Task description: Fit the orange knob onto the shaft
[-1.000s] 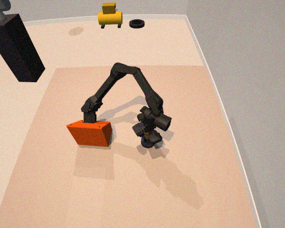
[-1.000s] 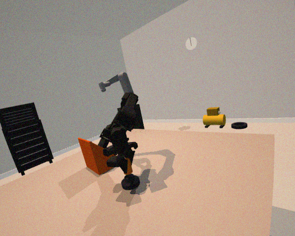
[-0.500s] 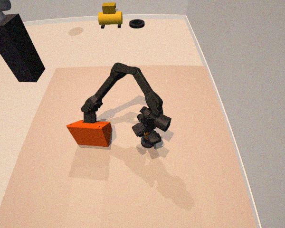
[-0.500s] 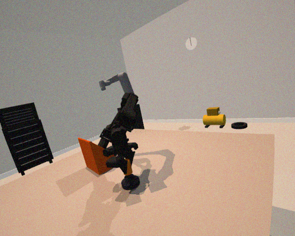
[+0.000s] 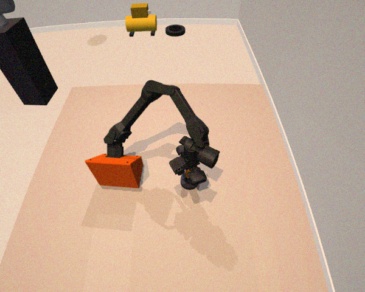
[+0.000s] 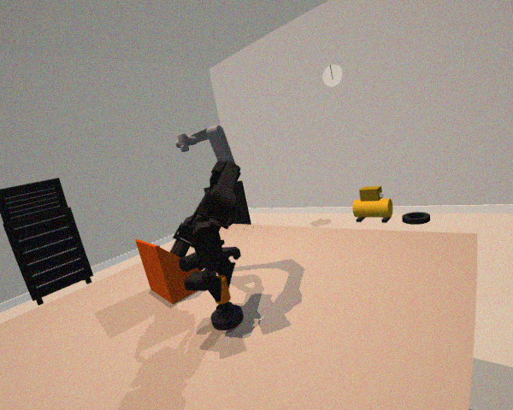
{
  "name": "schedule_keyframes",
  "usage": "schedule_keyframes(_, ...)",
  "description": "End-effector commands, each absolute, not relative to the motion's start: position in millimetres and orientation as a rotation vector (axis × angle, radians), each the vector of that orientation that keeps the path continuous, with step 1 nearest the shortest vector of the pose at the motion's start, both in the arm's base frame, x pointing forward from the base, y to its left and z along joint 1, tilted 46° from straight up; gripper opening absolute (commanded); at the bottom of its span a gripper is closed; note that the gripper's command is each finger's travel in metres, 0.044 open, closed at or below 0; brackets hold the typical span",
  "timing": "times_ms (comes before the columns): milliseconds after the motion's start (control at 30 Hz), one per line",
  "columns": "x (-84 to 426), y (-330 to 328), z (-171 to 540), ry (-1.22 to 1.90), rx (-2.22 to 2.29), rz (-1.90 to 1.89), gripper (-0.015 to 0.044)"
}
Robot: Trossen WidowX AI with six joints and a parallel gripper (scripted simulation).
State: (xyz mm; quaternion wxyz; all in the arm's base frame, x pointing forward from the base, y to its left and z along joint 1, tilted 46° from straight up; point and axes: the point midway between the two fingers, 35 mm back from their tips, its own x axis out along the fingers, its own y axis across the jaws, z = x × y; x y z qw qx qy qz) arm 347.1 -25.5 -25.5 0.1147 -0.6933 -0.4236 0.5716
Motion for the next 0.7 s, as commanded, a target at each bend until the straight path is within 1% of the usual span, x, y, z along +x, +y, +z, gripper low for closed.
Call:
schedule_keyframes(0,347.8,-27.9,-24.3,-1.157,-1.991,1.692,0.0)
schedule_keyframes(133,346.8,-28.2,-25.8,-1.026,-1.917,1.719,0.0)
schedule_keyframes(667,347.3,-23.0,-28.7,-1.026,-1.917,1.719,0.0)
